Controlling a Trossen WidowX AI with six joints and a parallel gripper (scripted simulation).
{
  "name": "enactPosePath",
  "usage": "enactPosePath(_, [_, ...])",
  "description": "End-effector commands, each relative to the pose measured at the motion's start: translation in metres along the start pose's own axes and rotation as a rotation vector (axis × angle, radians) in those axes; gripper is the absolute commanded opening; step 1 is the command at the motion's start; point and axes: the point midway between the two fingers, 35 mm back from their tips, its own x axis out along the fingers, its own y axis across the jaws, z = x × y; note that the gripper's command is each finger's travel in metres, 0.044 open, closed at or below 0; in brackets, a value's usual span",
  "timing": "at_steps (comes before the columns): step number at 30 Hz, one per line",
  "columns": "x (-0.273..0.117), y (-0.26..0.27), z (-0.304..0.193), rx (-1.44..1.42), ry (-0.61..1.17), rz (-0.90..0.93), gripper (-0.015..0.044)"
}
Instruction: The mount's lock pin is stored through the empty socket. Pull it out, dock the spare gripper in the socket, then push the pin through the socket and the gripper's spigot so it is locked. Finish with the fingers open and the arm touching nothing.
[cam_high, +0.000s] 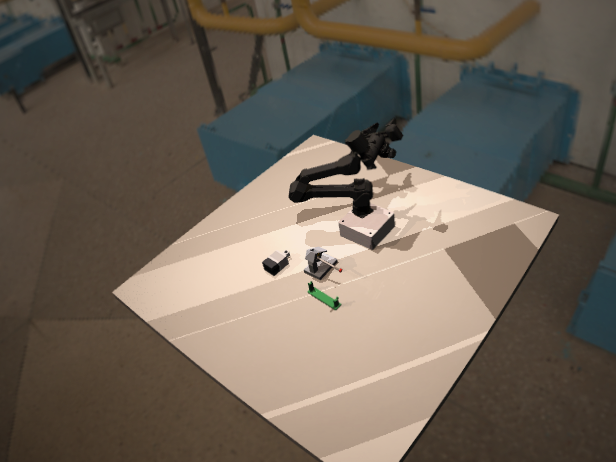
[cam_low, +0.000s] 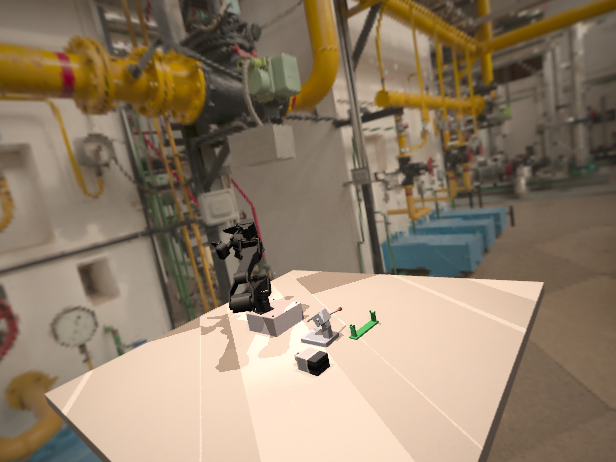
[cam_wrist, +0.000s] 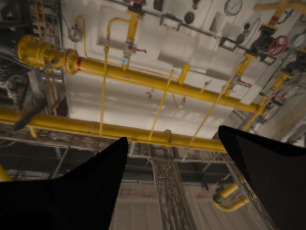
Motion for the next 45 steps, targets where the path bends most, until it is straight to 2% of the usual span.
enactPosePath(1, [0.000, 0.002, 0.001, -0.011, -0.006, 0.010, 0.0374])
enactPosePath(4, [-0.002, 0.036, 0.010, -0.170, -0.113, 0.140, 0.0300])
enactPosePath(11, [-0.042, 0.129, 0.045, -0.614, -0.581, 0.391, 0.0300])
enactPosePath(21, [-0.112, 0.186, 0.071, -0.881, -1.075, 0.379, 0.0300])
enactPosePath(28, [-0.173, 0.207, 0.084, -0.982, -1.414, 0.236, 0.0300])
enactPosePath(35, [-0.240, 0.210, 0.092, -1.004, -1.703, -0.018, 0.0300])
enactPosePath(45, [-0.335, 0.186, 0.092, -0.909, -1.929, -0.511, 0.0300])
